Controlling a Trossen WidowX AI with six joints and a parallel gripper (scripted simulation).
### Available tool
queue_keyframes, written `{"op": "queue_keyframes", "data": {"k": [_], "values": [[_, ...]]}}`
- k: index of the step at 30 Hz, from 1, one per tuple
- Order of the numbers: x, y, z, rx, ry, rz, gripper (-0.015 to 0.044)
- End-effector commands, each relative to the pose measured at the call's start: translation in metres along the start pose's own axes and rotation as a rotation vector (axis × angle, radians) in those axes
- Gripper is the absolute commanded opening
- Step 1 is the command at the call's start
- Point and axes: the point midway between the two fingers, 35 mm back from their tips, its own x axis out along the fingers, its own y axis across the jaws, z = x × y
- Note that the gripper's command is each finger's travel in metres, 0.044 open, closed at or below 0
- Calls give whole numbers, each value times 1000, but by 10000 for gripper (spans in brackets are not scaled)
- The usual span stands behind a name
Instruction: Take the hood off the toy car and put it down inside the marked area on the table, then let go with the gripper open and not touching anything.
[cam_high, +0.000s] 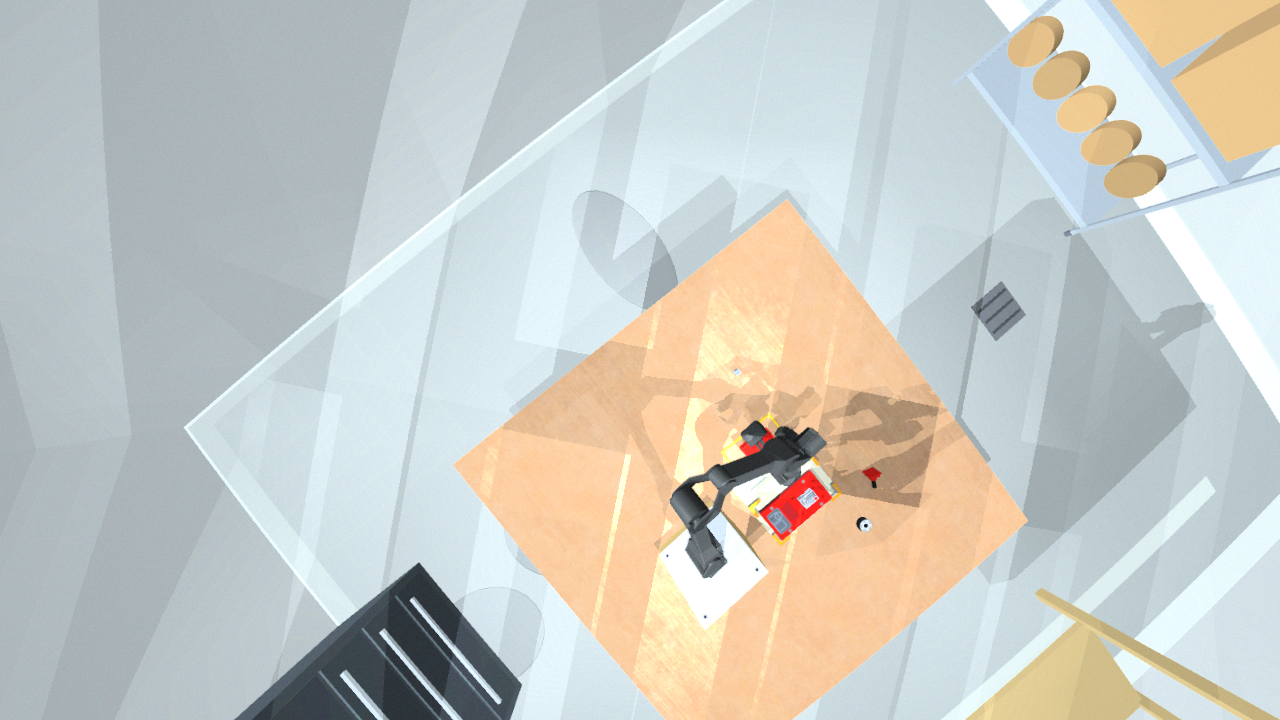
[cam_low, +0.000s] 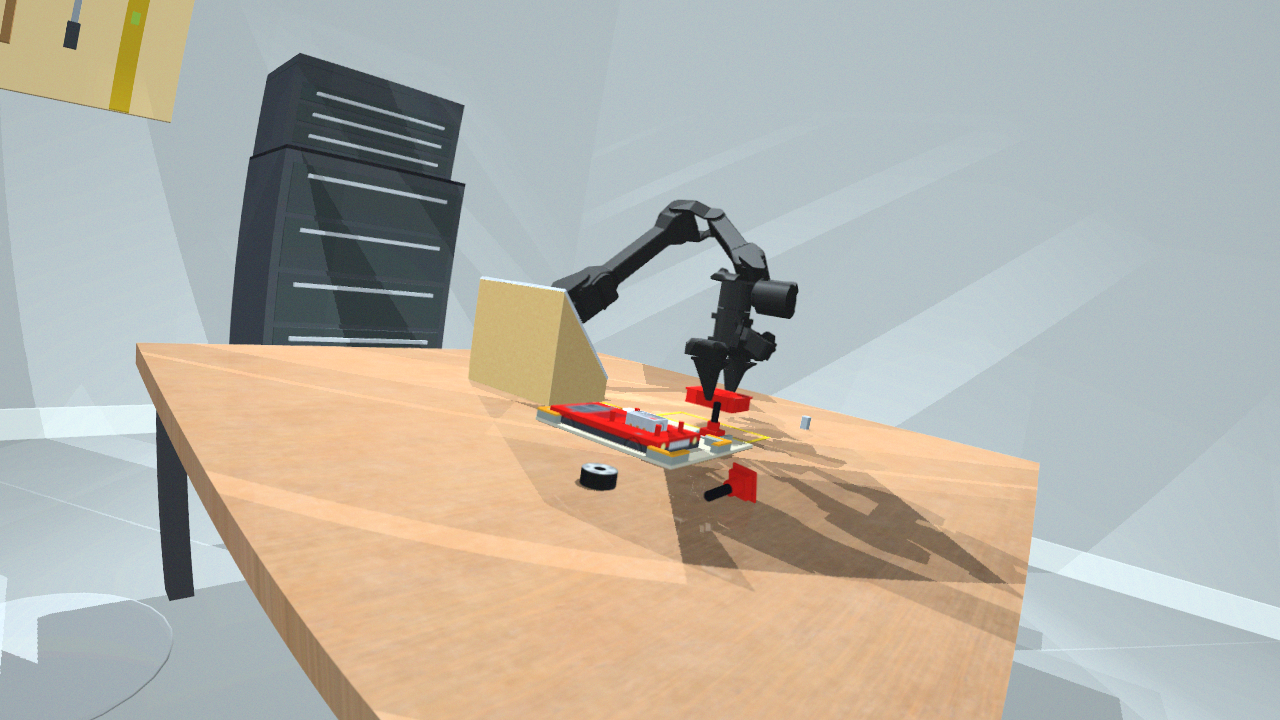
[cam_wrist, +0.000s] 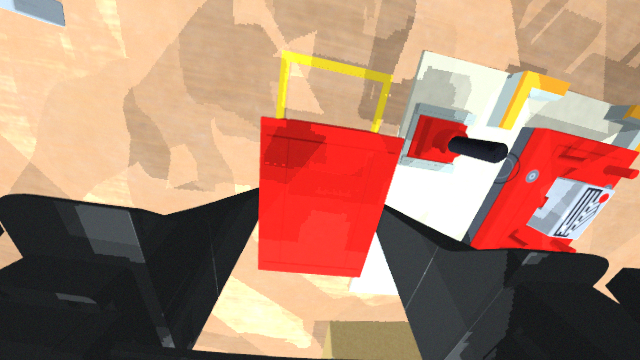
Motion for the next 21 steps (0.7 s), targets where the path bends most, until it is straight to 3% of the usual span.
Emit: {"op": "queue_keyframes", "data": {"k": [1,21], "values": [[4,-1,-2,9,4,4,0],[15,0,-3,9,5,6,0]]}}
